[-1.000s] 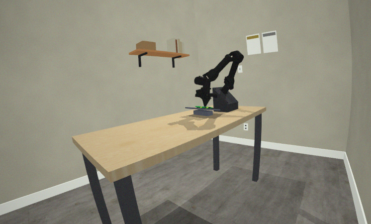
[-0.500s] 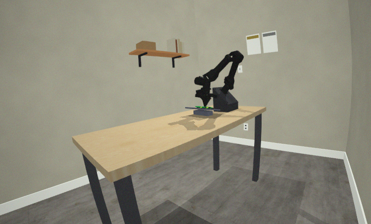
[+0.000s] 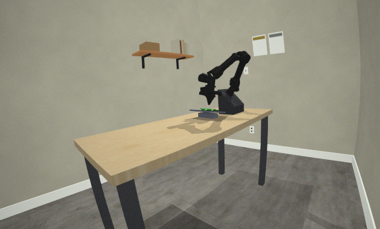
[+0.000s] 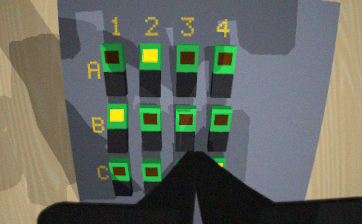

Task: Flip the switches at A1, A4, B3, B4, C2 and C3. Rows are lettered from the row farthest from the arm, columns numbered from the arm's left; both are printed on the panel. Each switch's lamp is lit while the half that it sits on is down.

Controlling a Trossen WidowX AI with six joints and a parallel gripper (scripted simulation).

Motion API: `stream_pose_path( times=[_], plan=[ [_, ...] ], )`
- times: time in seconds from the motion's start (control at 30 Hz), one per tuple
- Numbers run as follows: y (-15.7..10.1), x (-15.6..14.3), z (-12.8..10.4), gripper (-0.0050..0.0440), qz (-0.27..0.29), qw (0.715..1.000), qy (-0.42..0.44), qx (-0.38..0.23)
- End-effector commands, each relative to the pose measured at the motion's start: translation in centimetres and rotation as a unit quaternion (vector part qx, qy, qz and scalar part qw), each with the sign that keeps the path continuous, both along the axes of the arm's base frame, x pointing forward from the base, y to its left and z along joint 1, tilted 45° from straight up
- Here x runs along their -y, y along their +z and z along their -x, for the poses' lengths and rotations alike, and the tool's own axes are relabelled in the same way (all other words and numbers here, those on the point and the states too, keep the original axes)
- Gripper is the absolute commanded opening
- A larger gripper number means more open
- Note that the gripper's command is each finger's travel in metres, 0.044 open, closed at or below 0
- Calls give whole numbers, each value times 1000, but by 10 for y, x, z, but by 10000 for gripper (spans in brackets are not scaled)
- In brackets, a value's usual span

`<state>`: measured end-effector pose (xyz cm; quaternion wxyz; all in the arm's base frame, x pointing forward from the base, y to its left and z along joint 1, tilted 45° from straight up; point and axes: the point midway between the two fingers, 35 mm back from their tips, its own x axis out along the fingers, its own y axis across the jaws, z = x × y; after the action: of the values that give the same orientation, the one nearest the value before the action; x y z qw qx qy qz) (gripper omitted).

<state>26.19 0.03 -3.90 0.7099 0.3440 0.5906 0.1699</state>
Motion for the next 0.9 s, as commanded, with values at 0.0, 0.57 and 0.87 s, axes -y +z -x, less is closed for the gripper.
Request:
stream_pose_path(
  times=[0.0,0.57,0.87],
  plan=[
    [20,18,-3,-50,5,1000,8,10],
    [10,44,-13,-50,-10,1000,9,-15],
    [-17,15,-16,-50,-19,999,18,-32]
  ],
)
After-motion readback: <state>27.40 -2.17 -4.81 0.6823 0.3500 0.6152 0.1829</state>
